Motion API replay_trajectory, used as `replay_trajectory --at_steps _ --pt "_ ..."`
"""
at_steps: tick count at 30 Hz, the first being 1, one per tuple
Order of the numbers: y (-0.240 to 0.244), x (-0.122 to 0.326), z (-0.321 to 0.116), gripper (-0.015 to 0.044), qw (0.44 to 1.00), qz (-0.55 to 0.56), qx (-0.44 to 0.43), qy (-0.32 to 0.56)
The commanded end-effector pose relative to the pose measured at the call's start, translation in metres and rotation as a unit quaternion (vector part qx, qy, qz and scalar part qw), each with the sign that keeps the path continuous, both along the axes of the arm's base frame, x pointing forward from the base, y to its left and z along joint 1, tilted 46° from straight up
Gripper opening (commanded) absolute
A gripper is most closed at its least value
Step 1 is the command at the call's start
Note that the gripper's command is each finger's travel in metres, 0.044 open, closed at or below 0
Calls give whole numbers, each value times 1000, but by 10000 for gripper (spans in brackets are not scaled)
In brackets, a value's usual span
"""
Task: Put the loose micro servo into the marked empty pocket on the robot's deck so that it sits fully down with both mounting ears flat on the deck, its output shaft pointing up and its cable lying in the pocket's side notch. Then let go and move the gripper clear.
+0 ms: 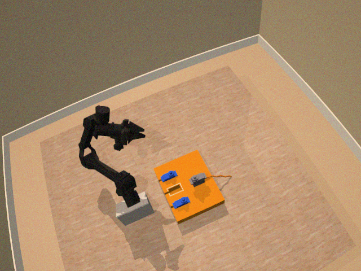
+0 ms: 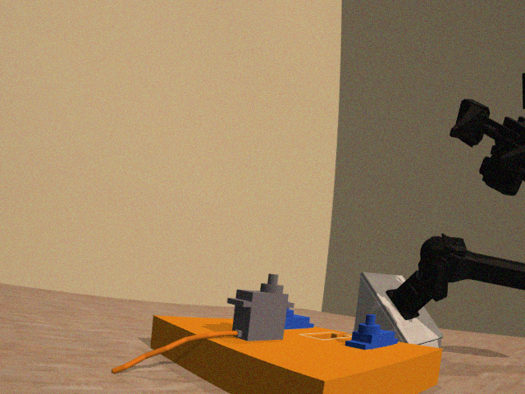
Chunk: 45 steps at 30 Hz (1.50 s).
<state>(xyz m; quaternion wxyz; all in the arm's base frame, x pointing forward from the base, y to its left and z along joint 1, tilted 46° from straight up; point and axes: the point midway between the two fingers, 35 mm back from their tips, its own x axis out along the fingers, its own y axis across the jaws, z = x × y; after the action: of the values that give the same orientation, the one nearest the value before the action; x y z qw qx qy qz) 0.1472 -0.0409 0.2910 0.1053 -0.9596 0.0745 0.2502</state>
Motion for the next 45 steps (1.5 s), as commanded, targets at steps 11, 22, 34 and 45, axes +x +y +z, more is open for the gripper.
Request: replay_trajectory --at_steps 11,22,34,45 --pt "-23 25 -13 440 996 48 38 69" --pt "-54 72 -44 440 975 125 92 158" --pt "-78 137 -120 440 917 208 202 273" --pt "-71 178 -221 440 833 264 310 376"
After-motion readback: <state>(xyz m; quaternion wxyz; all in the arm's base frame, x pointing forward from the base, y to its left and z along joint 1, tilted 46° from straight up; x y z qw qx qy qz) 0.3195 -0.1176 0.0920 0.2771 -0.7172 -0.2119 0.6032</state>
